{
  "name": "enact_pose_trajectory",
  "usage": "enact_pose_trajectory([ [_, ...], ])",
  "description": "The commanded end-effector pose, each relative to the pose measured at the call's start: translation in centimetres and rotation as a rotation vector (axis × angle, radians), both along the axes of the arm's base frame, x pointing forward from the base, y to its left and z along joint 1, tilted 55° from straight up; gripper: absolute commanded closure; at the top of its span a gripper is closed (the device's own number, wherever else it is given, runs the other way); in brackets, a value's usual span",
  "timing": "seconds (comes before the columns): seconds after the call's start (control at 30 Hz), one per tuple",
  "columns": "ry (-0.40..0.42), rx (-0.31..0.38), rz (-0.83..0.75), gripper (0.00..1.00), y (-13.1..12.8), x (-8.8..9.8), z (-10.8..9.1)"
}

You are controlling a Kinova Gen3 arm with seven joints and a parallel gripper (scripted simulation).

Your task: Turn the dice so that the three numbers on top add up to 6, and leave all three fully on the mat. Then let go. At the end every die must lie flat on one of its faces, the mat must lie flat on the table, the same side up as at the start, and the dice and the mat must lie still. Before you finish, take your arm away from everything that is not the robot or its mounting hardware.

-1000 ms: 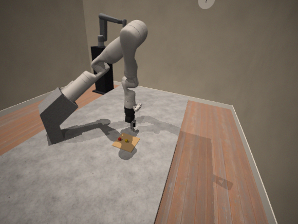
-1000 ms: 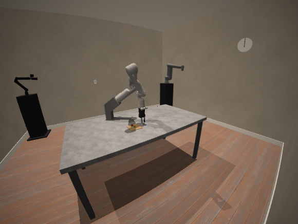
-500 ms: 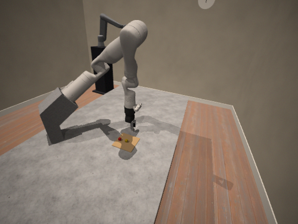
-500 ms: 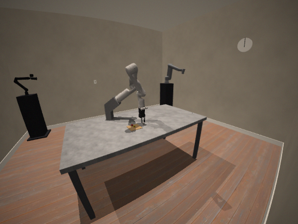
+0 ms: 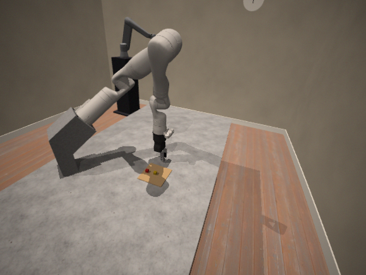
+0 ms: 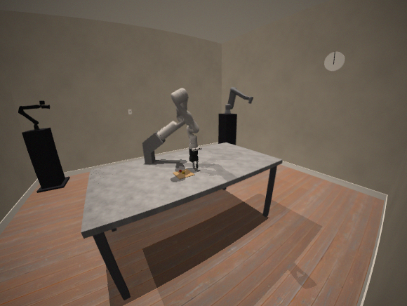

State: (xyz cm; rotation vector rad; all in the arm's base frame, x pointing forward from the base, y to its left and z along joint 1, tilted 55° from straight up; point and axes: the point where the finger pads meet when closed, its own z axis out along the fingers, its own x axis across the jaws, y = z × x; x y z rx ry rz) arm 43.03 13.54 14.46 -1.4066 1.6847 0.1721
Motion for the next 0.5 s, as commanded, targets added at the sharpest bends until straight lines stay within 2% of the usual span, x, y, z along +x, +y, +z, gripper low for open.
enact_pose_trajectory([
  [0.0, 0.003, 0.005, 0.007, 0.36, 0.59, 0.04, -0.23],
  [0.47, 0.003, 0.005, 0.007, 0.36, 1.11, 0.49, -0.72],
])
